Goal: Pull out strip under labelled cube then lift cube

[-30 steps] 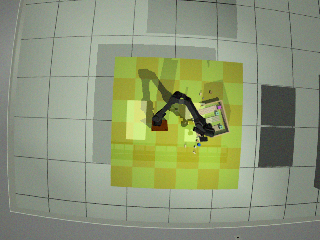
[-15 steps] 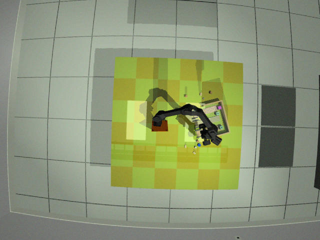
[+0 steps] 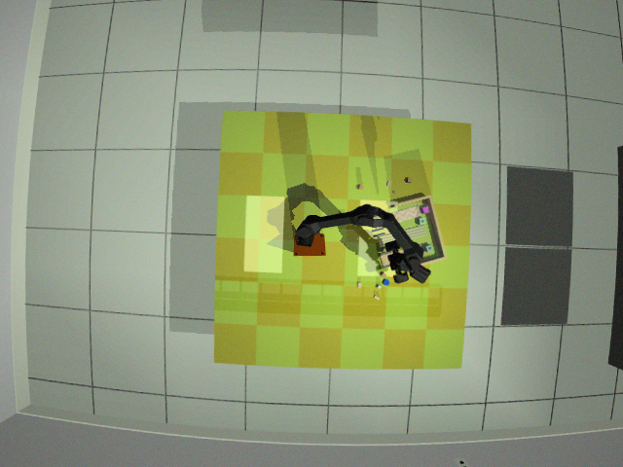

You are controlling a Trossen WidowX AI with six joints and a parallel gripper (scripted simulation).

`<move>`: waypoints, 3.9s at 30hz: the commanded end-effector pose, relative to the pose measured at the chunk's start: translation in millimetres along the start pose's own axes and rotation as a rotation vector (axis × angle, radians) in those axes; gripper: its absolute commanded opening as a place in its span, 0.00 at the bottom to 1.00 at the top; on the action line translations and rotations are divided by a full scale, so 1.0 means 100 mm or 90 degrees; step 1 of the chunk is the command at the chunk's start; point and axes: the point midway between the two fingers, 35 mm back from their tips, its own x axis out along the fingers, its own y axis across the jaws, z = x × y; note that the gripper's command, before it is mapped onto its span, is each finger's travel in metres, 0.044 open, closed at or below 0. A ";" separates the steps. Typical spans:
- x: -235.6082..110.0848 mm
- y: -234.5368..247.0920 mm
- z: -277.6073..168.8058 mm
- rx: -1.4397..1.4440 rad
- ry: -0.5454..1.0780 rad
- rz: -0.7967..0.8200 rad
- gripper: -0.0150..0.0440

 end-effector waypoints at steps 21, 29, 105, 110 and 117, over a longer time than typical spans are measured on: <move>0.45 -0.02 -0.02 0.005 0.006 0.006 0.25; 0.58 -0.02 -0.02 0.005 0.006 0.007 0.25; 0.66 -0.02 -0.03 0.005 0.006 0.007 0.25; 0.67 -0.02 -0.03 0.005 0.006 0.007 0.25; 0.67 -0.02 -0.02 0.005 0.006 0.007 0.25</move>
